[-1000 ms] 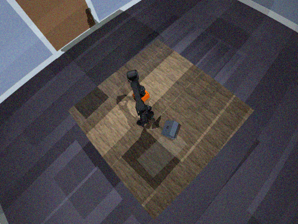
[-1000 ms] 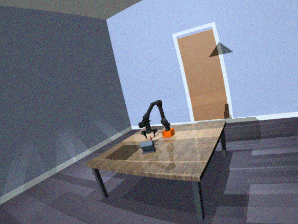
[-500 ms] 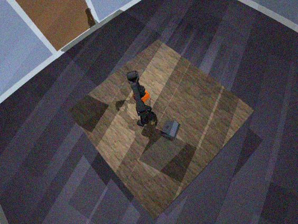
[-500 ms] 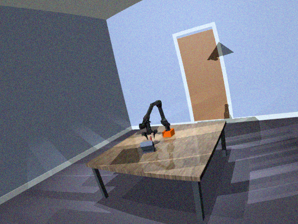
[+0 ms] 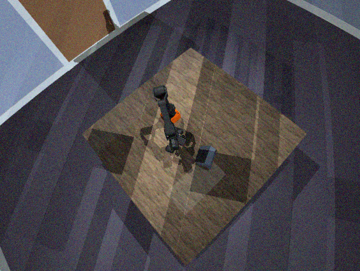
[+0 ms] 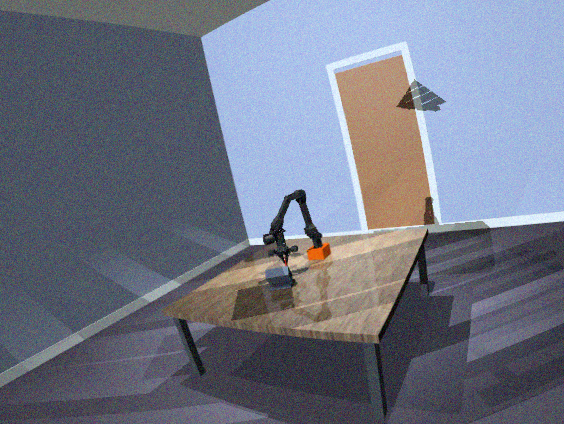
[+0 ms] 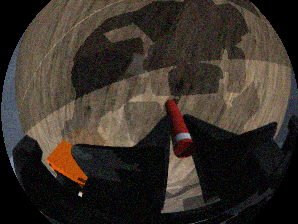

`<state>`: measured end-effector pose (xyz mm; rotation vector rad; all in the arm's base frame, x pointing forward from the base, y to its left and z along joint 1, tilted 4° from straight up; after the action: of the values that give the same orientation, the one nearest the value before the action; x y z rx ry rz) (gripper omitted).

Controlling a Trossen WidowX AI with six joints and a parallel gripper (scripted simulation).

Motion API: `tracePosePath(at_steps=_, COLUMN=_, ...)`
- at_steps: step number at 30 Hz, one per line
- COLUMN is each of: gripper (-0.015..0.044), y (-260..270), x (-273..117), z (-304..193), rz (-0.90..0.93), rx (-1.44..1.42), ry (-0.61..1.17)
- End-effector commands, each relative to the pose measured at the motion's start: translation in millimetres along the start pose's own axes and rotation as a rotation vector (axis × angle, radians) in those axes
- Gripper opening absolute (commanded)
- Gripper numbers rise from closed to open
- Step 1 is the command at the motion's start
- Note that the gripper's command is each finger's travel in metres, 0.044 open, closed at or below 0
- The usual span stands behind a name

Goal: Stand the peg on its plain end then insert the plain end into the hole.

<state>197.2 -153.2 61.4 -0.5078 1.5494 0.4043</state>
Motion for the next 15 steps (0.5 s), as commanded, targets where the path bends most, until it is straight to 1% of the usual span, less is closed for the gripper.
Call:
tracePosePath(at_steps=1, gripper=0.0, y=0, x=0, z=0, rz=-0.002, rx=0.0, ry=0.0)
tracePosePath(at_steps=7, gripper=0.0, y=-1, x=-8, z=1, rz=-0.002, rx=0.0, ry=0.0)
tracePosePath(at_steps=15, gripper=0.0, y=-3, x=-43, z=2, rz=-0.001, rx=-0.002, ry=0.002)
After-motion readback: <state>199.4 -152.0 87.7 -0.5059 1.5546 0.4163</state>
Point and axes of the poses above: the point midway between the two fingers, 35 mm back from their tips, its own x axis out along the fingers, its own y axis across the jaws, z = x × y, the point moved 5 cm from there along -x, back along the fingers, and after that the axes turned 14 degrees about -x, right-handed, at the moved point
